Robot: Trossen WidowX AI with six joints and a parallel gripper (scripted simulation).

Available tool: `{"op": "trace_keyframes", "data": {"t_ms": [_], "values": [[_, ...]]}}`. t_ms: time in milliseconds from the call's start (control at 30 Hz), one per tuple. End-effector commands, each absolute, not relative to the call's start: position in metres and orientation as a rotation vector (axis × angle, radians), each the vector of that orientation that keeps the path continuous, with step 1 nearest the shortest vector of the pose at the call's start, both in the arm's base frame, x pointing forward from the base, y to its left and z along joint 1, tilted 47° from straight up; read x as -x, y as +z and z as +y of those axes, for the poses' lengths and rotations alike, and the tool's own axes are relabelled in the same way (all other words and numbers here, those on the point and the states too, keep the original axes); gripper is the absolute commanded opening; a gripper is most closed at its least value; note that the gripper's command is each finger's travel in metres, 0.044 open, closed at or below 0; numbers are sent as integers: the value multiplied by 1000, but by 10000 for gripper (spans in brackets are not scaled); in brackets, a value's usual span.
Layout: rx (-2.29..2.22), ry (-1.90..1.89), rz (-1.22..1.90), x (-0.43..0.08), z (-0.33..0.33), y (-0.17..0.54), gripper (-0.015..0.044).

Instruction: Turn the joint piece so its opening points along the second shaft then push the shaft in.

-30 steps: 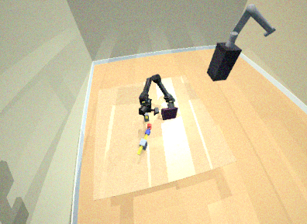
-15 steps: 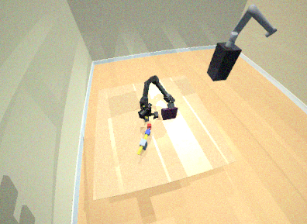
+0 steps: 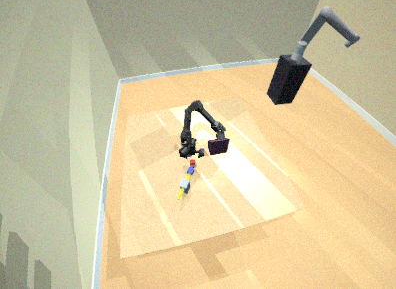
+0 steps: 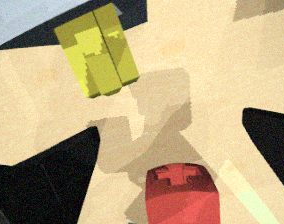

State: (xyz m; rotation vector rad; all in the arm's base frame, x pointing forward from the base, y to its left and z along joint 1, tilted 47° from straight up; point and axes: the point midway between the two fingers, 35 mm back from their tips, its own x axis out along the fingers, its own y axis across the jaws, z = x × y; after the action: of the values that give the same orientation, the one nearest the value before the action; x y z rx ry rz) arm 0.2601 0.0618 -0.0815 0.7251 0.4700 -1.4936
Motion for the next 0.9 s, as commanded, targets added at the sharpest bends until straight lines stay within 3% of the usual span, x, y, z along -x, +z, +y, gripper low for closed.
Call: {"op": "trace_keyframes", "data": {"t_ms": [0,867], "values": [[-730,-1493,473,-263,74,-93,440],[-730,-1493,471,-266,70,-129,440]]}}
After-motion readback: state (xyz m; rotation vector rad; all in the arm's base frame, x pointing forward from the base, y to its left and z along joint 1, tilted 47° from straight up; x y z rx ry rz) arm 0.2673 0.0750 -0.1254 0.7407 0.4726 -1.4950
